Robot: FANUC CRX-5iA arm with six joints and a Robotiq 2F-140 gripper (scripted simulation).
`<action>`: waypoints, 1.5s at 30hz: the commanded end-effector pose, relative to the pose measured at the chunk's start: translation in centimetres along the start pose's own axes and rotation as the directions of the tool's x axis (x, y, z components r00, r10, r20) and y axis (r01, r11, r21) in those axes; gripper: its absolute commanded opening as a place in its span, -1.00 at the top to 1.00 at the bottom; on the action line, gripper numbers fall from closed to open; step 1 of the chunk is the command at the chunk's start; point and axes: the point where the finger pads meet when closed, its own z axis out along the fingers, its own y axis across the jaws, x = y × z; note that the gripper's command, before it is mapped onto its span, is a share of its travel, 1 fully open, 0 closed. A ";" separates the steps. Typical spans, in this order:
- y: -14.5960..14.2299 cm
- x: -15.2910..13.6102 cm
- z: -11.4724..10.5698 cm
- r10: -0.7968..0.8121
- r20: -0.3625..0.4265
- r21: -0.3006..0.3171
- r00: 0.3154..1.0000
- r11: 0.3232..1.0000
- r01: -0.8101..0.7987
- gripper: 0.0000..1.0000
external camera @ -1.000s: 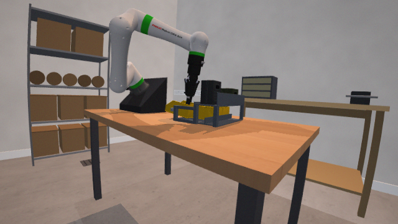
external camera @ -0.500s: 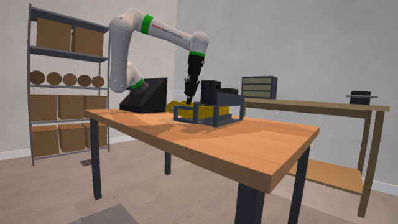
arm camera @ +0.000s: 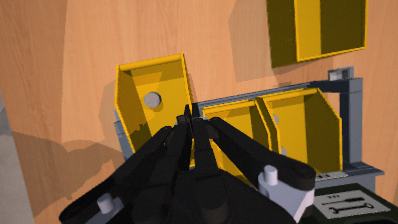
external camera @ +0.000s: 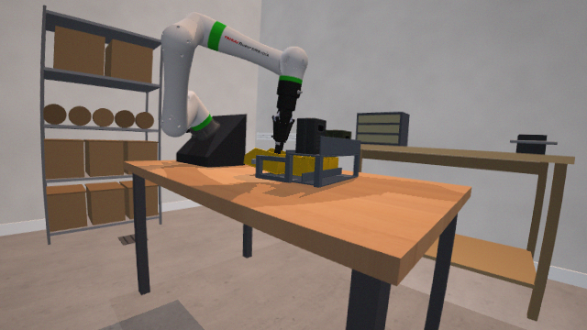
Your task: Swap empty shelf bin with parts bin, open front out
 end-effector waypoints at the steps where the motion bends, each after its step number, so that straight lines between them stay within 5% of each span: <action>1: 0.0 -0.1 -0.1 0.000 0.002 0.000 1.000 1.000 0.000 0.80; 45: 0.0 -0.2 1.0 0.000 0.002 0.000 1.000 1.000 0.000 0.80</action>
